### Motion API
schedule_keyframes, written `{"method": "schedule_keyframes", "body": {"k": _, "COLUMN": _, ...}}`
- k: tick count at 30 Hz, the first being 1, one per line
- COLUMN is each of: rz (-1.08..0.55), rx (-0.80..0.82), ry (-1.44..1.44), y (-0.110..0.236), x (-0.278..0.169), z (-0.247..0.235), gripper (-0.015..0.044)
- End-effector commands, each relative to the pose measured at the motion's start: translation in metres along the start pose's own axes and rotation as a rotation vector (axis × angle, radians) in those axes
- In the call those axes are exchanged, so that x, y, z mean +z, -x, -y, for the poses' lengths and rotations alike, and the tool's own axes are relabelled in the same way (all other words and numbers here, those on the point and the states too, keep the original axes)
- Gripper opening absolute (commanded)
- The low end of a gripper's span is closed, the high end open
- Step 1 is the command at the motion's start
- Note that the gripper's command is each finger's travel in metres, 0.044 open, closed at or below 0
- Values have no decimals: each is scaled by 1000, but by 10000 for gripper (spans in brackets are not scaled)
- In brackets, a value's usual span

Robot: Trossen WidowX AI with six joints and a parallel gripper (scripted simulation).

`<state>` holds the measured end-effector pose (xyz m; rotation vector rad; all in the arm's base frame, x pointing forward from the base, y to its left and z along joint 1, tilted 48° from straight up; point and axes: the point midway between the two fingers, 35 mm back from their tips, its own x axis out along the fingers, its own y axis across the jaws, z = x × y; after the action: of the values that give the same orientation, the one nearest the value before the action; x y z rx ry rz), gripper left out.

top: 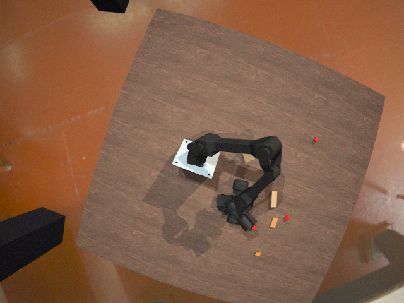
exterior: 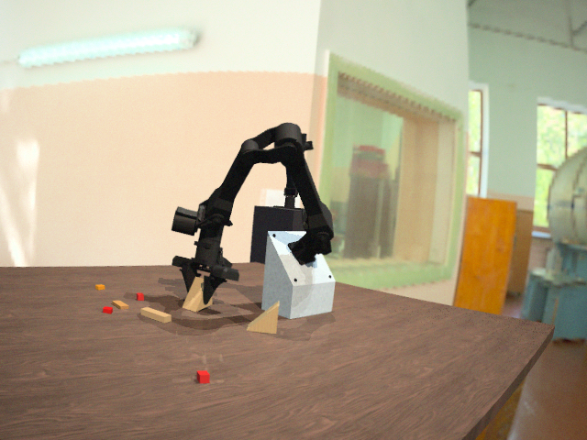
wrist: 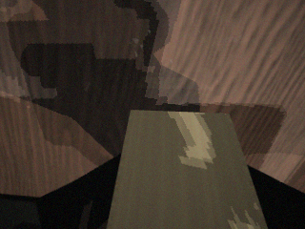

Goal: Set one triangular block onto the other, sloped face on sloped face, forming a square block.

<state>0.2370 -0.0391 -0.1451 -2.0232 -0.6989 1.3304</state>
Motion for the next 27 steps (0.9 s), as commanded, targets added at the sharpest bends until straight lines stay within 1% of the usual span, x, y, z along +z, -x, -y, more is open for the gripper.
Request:
{"method": "schedule_keyframes", "body": {"k": 1, "rz": 104, "rx": 12, "ry": 17, "y": 4, "x": -9, "z": -2, "gripper": 0}}
{"method": "schedule_keyframes", "body": {"k": 14, "rz": 445, "rx": 13, "ry": 19, "y": 9, "x": -33, "z": -1, "gripper": 0}}
{"method": "schedule_keyframes", "body": {"k": 27, "rz": 787, "rx": 13, "ry": 21, "y": 6, "x": -56, "z": 0, "gripper": 0}}
